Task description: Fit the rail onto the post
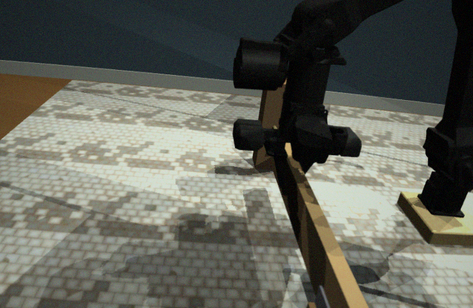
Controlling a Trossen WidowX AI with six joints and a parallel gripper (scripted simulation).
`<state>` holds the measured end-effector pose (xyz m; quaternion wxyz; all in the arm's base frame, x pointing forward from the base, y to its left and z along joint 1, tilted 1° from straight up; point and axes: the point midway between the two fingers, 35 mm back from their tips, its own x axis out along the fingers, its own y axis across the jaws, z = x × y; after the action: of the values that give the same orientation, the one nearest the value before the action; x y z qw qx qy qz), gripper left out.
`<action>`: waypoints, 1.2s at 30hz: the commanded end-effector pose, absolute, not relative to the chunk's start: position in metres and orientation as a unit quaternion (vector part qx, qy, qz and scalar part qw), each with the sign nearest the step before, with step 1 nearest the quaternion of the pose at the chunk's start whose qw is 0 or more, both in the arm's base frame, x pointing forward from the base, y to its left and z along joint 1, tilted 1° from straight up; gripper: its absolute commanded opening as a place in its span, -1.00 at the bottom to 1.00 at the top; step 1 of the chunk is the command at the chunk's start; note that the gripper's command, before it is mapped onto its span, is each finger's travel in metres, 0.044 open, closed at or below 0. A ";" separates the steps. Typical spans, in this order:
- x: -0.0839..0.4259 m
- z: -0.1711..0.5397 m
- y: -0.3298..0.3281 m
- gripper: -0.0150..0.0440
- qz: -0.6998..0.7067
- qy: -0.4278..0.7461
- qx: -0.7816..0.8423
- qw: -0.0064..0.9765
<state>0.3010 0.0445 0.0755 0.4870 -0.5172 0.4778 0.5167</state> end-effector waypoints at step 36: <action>0.299 0.077 0.042 -0.49 0.514 0.475 -0.518 0.492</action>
<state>0.2987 0.0430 0.0754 0.4889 -0.5160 0.4783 0.5157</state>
